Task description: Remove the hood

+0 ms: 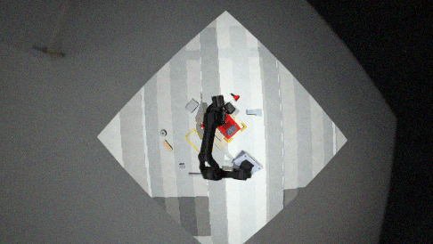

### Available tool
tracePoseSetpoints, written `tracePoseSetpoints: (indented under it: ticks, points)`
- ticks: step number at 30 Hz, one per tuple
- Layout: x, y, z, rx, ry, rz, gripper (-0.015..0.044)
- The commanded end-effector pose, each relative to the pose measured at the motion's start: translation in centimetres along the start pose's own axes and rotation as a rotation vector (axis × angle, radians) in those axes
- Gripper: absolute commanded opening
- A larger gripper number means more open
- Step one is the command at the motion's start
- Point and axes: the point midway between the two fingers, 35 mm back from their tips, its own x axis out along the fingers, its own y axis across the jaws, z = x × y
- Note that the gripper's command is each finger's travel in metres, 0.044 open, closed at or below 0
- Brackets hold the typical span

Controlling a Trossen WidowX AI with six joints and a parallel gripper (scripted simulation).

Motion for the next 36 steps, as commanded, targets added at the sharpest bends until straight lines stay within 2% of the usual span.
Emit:
tracePoseSetpoints:
  ticks: [1,36]
  points:
    - [0.3,0.1,-0.3,0.012,0.004,0.007,0.044]
    - [1.9,0.1,-0.3,0.012,0.004,0.007,0.044]
